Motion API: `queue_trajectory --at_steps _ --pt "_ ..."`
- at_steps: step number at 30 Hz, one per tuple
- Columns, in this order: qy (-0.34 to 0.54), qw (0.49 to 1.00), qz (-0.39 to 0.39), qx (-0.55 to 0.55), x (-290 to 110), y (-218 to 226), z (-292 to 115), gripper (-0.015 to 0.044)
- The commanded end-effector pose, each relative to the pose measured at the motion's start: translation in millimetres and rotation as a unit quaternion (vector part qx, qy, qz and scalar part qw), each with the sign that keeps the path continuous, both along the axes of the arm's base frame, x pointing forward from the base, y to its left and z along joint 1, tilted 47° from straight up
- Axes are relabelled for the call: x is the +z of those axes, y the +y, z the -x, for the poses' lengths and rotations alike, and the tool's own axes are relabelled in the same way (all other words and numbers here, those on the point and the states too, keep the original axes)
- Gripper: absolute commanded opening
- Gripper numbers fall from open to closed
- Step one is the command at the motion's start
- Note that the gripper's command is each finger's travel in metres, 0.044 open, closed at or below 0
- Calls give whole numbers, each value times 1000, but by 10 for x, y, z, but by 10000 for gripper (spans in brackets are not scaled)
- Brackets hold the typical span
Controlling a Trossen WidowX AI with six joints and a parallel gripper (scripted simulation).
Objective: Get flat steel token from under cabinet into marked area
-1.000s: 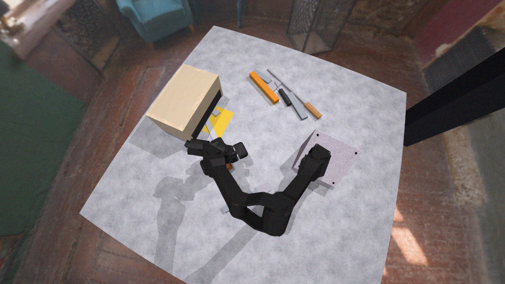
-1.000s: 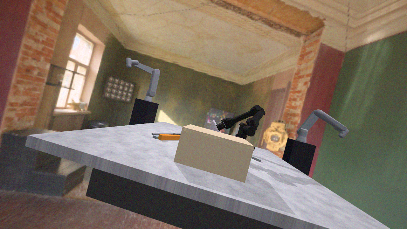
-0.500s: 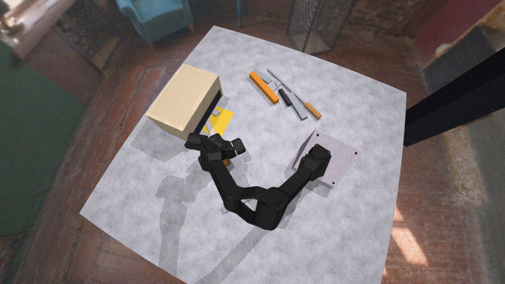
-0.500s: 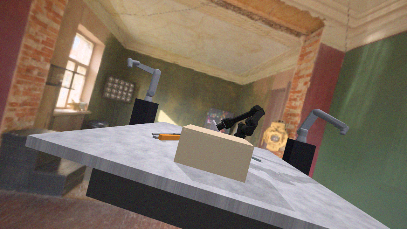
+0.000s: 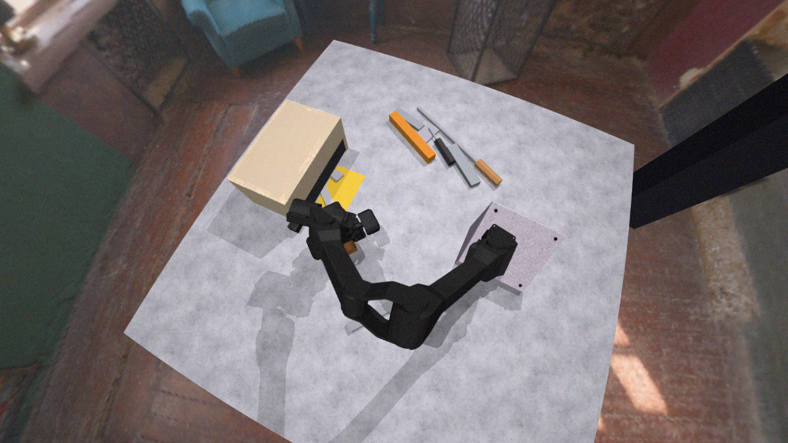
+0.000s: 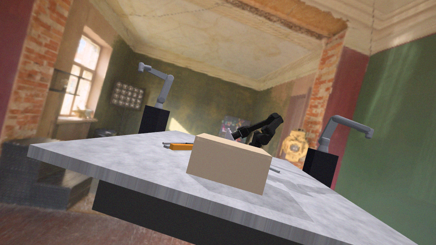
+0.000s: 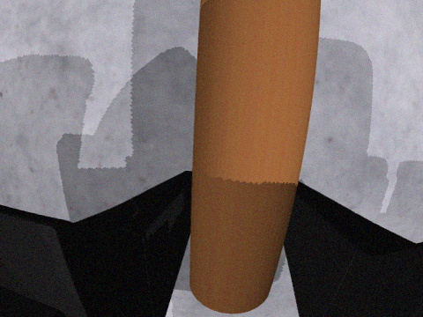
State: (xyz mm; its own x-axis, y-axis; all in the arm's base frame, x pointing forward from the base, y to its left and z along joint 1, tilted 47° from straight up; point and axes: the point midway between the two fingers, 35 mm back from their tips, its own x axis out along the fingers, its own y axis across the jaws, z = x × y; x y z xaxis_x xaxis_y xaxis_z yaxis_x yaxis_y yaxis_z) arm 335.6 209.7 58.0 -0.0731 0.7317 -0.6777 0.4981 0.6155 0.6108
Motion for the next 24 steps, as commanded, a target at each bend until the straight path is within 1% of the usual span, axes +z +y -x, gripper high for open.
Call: queue_trajectory --at_steps 1,24 --pt "-1 1000 1 -1 -38 -29 -75 0" --pt "-1 1000 1 -1 -166 -135 -14 0"
